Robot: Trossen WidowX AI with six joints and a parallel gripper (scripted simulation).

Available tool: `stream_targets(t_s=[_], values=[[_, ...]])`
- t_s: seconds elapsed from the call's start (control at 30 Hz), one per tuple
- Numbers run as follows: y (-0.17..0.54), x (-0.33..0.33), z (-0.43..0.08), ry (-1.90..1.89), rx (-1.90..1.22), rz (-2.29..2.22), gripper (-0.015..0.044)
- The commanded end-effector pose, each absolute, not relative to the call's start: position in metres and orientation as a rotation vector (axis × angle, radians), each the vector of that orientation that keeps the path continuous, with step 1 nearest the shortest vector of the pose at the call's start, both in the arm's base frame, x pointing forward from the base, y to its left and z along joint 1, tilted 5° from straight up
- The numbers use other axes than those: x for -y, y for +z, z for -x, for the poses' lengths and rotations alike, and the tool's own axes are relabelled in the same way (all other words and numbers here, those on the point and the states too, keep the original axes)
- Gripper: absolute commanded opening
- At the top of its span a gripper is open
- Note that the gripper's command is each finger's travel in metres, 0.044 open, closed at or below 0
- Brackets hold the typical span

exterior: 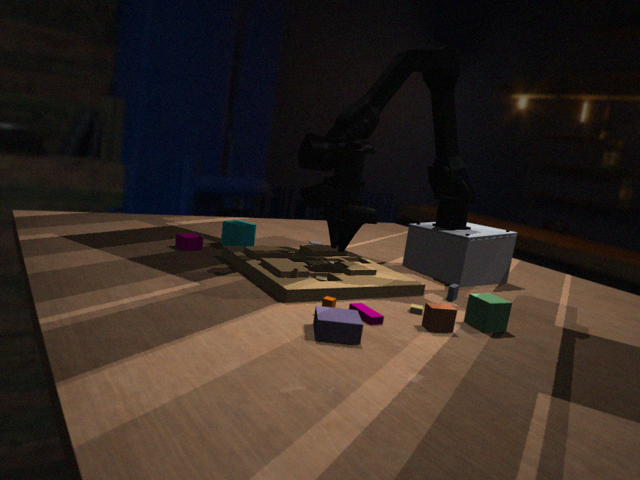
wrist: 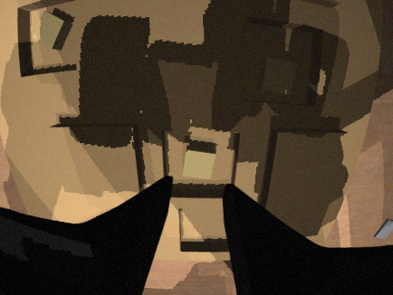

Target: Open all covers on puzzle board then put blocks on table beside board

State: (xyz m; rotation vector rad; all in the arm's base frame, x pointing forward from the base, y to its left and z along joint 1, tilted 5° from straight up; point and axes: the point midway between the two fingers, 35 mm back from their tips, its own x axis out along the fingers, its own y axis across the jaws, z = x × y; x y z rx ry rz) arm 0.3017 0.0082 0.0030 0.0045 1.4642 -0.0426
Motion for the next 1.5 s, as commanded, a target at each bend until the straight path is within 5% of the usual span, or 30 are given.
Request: stream_targets(t_s=[0.0, 1.47], values=[[0.003, -0.008, -0.302, -0.046, -1.462, -0.006, 0.0144], [-0.025, -0.007, -0.305, -0.046, -1.463, -0.006, 0.0144]])
